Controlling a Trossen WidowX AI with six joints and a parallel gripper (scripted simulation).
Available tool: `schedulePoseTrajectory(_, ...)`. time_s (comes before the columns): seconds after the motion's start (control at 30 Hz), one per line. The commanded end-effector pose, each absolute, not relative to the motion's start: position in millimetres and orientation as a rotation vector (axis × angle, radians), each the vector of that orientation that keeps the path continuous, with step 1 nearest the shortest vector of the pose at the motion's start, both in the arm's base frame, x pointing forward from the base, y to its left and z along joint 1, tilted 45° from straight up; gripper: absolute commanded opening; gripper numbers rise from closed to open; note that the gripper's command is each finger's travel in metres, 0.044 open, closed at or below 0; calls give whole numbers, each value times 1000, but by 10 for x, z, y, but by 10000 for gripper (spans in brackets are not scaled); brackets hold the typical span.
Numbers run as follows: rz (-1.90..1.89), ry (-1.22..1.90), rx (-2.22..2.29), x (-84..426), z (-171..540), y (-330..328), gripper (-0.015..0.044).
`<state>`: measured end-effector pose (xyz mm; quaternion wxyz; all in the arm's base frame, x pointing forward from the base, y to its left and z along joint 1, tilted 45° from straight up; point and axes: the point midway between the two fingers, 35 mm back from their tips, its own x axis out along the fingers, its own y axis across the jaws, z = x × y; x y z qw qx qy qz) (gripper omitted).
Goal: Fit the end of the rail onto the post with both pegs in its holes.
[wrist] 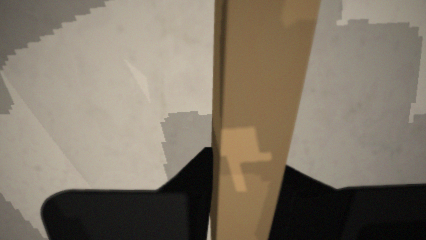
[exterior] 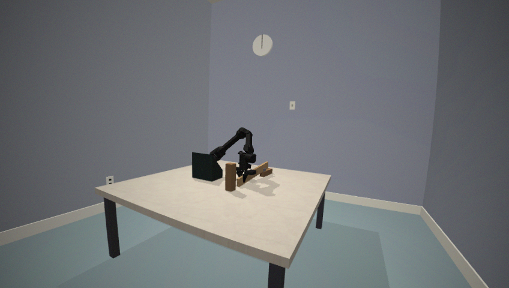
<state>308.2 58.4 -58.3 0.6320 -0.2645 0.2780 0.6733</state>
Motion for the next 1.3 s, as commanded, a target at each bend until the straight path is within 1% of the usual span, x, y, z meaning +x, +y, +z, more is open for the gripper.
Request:
schedulePoseTrajectory(0.0,1542,633,-601,3080,-581,597,0)
schedulePoseTrajectory(1.27,1542,633,-601,3109,-479,476,0)
